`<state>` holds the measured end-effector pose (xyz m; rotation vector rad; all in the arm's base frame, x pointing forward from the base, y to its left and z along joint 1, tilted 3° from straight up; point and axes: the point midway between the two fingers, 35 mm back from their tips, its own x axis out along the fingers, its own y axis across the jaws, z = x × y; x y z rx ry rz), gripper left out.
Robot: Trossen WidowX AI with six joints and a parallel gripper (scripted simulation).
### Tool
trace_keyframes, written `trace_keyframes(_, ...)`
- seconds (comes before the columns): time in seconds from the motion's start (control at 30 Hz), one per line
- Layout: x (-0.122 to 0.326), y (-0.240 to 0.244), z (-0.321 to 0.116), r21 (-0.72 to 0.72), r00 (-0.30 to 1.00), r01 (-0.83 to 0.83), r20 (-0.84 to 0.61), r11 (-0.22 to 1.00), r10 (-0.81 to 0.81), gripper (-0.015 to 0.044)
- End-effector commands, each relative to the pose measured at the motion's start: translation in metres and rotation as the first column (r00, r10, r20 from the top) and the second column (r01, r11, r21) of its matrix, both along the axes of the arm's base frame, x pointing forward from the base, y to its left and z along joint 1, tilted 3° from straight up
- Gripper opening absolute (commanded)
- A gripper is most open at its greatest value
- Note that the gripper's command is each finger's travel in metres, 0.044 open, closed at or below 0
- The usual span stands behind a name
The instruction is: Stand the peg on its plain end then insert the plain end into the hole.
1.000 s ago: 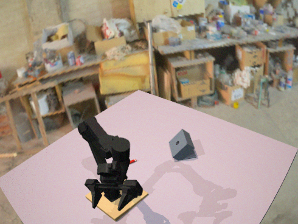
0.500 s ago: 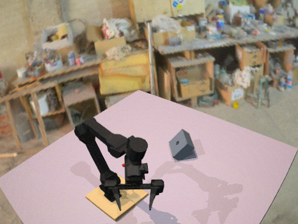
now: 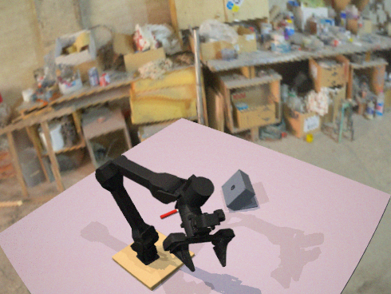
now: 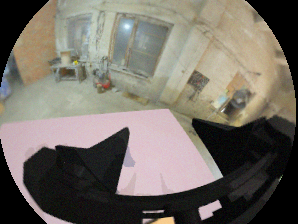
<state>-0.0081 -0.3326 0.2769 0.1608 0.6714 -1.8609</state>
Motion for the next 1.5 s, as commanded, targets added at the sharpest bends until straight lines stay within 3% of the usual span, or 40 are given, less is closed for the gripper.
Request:
trace_keyframes(0.0, 0.018, -0.002, -0.003, 0.049, 0.995, -0.088, -0.043, 0.995, 0.09, 0.044)
trace_keyframes(0.37, 0.076, 0.002, -0.022, 0.229, 0.907, -0.345, -0.169, 0.91, 0.386, 0.044)
trace_keyframes(0.7, 0.126, 0.016, -0.038, 0.38, 0.74, -0.525, -0.237, 0.761, 0.629, 0.044)
trace_keyframes(1.1, 0.182, 0.045, -0.057, 0.551, 0.434, -0.66, -0.275, 0.51, 0.858, 0.044)
trace_keyframes(1.47, 0.227, 0.082, -0.074, 0.694, 0.083, -0.676, -0.263, 0.248, 0.961, 0.044)
